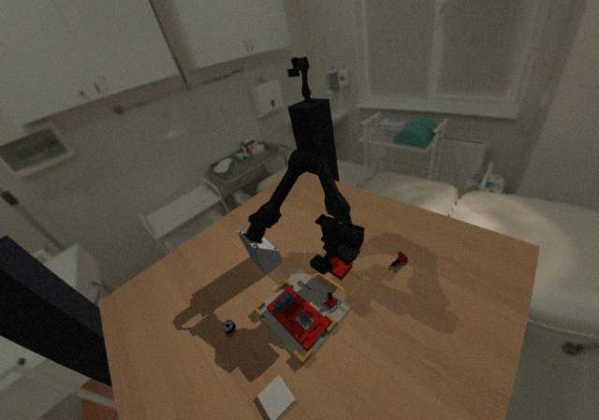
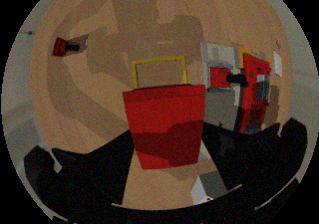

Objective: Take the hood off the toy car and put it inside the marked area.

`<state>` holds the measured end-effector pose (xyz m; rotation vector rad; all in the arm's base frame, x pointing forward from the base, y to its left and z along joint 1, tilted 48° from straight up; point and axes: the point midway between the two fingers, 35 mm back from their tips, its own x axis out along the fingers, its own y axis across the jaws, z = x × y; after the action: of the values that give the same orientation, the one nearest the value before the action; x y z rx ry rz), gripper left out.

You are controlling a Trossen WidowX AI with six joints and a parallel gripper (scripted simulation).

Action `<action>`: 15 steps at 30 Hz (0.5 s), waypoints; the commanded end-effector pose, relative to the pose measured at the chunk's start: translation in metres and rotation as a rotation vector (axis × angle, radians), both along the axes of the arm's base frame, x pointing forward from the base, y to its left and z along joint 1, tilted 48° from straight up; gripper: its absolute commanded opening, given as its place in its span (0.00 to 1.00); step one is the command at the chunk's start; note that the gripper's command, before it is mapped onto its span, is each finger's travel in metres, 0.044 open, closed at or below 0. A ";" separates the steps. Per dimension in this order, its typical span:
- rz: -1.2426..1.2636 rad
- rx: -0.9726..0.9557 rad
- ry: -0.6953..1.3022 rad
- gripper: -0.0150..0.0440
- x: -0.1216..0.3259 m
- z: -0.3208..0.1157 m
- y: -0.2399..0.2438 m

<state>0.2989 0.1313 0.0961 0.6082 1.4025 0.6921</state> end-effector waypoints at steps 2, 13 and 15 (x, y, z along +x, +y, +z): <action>0.000 -0.004 0.012 0.25 -0.003 -0.006 0.004; 0.000 -0.002 0.012 0.25 -0.004 -0.012 0.011; 0.000 -0.002 0.012 0.25 -0.004 -0.013 0.012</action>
<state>0.2982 0.1417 0.0879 0.6105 1.4019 0.6944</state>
